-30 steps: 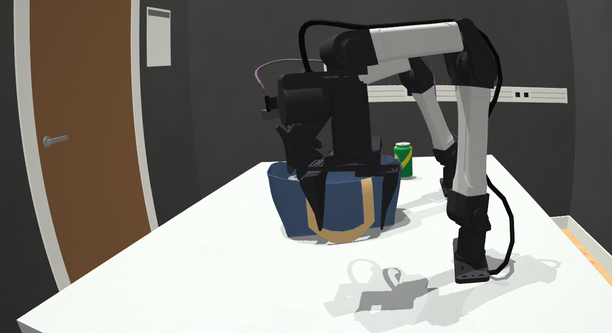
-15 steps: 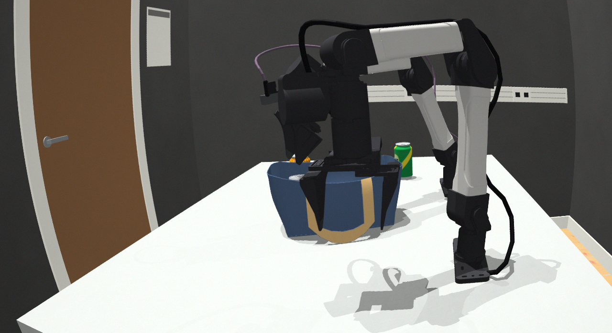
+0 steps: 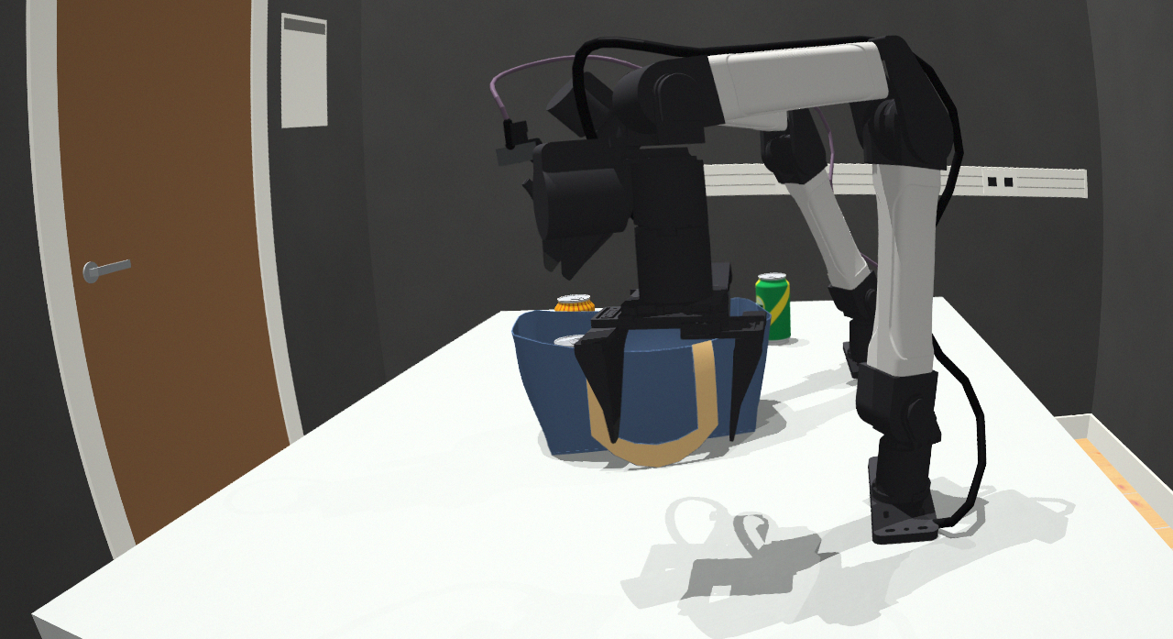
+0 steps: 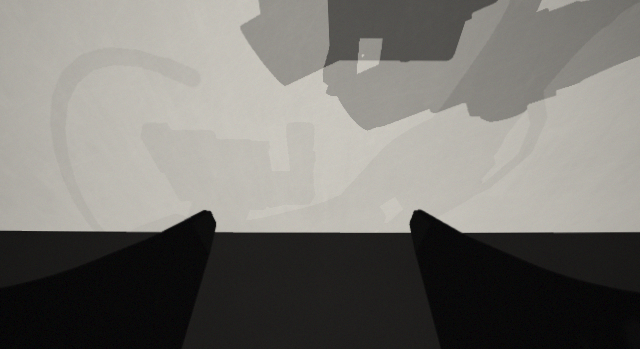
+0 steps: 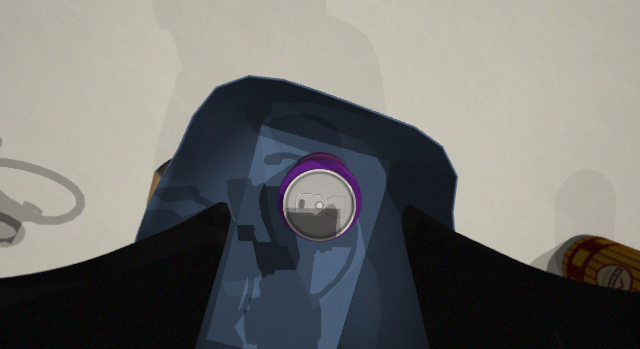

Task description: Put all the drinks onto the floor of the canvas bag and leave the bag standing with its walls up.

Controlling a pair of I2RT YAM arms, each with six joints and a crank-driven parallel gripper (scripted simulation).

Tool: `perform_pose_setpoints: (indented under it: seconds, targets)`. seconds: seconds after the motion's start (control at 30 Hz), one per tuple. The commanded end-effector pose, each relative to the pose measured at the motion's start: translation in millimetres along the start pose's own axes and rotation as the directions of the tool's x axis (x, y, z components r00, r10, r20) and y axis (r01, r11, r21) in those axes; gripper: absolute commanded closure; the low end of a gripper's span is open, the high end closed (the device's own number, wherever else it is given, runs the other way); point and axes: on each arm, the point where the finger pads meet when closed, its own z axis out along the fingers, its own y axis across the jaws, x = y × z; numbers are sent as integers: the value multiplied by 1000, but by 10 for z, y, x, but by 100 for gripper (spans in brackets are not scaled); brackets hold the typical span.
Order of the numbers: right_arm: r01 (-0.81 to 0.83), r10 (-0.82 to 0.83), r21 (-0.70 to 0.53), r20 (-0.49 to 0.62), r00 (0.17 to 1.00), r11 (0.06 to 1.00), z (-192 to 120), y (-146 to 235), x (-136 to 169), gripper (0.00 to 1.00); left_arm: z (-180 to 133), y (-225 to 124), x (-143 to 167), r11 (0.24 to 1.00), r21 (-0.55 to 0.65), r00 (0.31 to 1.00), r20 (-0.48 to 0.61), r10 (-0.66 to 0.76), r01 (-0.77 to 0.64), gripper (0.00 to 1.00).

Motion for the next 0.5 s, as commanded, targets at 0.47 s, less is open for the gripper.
perform_pose_setpoints:
  seconds: [0.47]
  targets:
    - [9,-9,5,-5,1000,1000,-297,-24,-96,9,-94,23,-14,999,-46,1000,-15,-4,3,0]
